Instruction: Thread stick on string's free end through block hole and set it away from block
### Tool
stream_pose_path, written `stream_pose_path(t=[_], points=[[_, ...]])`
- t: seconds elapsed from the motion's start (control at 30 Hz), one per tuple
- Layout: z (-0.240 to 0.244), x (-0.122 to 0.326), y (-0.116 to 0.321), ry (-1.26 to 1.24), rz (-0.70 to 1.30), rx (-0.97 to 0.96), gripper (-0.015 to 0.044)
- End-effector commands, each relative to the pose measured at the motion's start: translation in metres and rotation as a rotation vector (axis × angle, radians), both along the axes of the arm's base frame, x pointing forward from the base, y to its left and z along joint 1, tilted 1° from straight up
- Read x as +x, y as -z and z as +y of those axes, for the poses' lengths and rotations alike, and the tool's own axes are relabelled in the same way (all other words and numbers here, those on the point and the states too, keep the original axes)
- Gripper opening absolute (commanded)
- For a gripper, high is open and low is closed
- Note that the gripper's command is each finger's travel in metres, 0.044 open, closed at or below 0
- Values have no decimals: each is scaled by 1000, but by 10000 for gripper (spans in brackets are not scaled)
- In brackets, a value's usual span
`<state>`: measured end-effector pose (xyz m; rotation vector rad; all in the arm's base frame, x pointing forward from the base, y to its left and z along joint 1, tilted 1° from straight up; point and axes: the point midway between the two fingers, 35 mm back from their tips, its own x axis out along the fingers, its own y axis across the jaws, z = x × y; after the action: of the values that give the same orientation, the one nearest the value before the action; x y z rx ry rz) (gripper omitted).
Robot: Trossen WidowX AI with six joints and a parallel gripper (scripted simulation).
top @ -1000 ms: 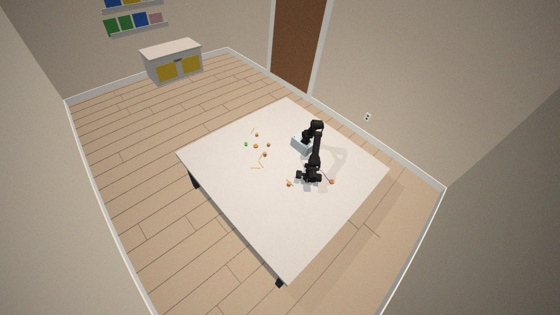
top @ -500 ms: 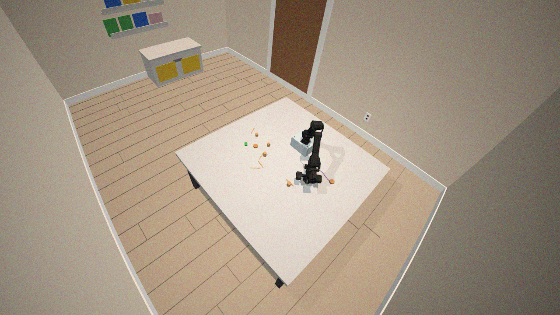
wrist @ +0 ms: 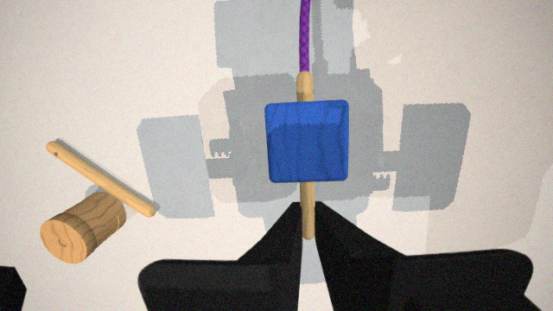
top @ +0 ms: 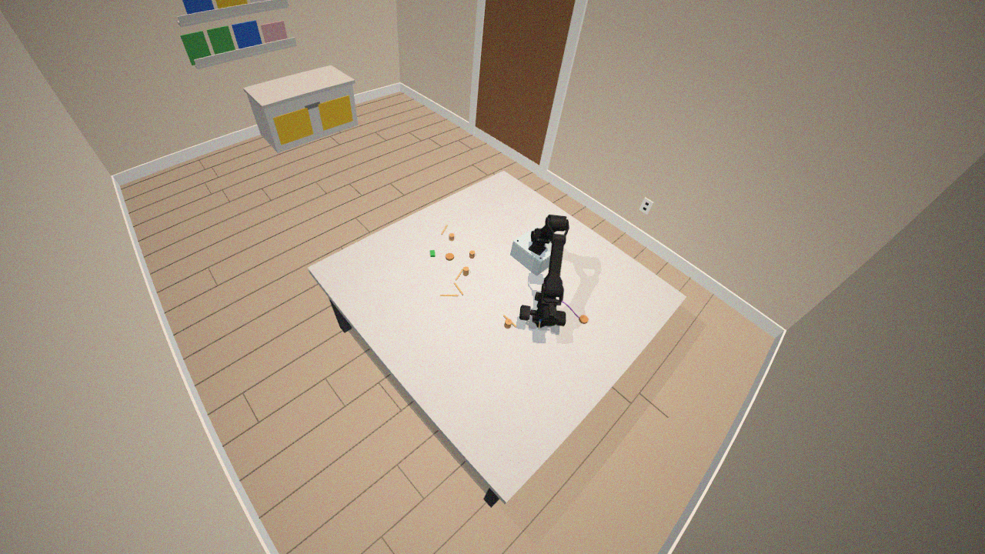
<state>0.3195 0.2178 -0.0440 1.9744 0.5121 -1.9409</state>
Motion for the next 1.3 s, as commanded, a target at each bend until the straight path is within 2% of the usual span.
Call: stream_pose_path(t=[0.0,1.27], points=[[2,6,2,-6,1,-1,0],[18,55,-34,-7,-49,29,0]])
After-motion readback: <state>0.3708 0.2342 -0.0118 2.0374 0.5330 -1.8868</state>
